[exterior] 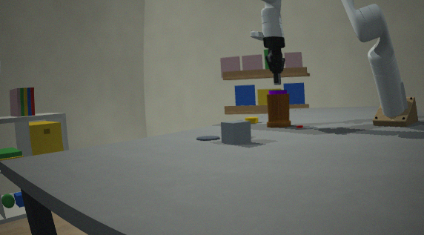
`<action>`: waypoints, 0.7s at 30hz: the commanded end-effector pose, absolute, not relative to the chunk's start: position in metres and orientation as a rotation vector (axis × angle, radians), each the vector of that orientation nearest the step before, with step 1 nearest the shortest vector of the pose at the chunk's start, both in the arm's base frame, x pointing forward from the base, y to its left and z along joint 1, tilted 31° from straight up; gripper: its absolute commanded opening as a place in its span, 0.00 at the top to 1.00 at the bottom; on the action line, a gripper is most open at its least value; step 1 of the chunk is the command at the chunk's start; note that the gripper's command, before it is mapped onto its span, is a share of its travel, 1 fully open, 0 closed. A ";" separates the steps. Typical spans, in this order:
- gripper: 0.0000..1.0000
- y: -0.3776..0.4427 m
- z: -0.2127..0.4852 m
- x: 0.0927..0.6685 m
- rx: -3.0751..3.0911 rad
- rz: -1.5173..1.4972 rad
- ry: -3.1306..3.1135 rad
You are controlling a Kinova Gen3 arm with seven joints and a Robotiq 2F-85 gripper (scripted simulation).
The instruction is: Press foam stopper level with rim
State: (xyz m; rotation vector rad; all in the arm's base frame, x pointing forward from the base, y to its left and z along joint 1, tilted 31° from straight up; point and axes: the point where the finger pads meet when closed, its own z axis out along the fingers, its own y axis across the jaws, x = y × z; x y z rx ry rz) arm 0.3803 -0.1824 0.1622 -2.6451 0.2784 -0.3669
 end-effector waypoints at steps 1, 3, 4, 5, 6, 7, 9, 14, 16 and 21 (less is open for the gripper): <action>1.00 -0.175 0.156 0.383 -2.640 -0.359 0.265; 1.00 -0.175 0.156 0.383 -2.640 -0.359 0.265; 1.00 -0.174 0.154 0.383 -2.640 -0.359 0.265; 1.00 -0.174 0.153 0.384 -2.640 -0.359 0.265; 1.00 -0.173 0.152 0.384 -2.640 -0.359 0.265; 1.00 -0.173 0.152 0.384 -2.640 -0.359 0.265; 1.00 -0.173 0.152 0.384 -2.640 -0.359 0.265; 1.00 -0.173 0.152 0.384 -2.640 -0.359 0.265; 1.00 -0.173 0.152 0.384 -2.640 -0.359 0.265; 1.00 -0.173 0.151 0.384 -2.640 -0.359 0.265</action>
